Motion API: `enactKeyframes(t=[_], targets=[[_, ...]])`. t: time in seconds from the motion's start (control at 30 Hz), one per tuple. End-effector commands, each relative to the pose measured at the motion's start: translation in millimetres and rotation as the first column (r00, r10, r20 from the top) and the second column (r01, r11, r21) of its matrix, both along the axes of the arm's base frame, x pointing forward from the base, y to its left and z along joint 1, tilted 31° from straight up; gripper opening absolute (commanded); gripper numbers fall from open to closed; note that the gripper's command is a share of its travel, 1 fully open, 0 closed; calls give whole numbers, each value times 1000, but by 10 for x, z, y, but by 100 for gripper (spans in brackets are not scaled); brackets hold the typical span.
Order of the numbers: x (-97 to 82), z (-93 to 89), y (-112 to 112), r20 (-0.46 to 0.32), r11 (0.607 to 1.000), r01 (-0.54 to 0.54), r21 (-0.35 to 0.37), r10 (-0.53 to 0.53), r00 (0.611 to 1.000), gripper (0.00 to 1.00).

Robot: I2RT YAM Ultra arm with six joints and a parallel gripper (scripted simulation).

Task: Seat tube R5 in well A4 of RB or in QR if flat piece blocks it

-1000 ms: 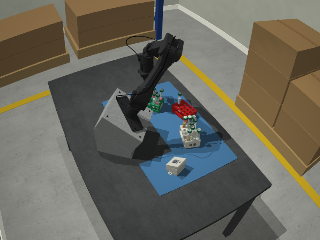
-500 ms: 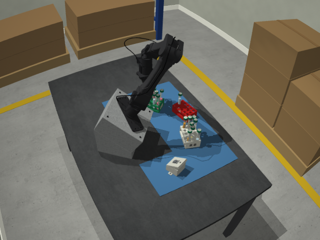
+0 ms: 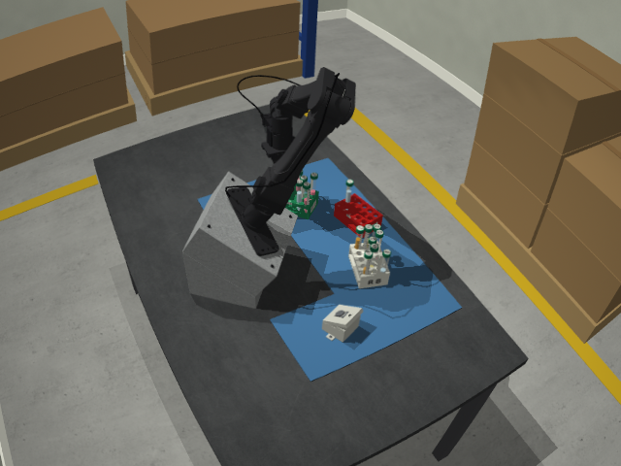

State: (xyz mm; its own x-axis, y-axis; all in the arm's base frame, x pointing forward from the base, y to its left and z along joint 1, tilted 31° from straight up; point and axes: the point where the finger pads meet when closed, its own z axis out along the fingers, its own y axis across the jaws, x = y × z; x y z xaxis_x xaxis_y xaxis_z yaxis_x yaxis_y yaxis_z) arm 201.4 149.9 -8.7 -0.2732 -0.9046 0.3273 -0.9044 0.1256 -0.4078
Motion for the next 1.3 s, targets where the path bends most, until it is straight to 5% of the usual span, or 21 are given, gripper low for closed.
enactKeyframes(t=[0.0,1.27], targets=[[-34,59,54,24,999,-10,46,9,1000,0],[566,728,-765,36,999,-4,50,2,999,0]])
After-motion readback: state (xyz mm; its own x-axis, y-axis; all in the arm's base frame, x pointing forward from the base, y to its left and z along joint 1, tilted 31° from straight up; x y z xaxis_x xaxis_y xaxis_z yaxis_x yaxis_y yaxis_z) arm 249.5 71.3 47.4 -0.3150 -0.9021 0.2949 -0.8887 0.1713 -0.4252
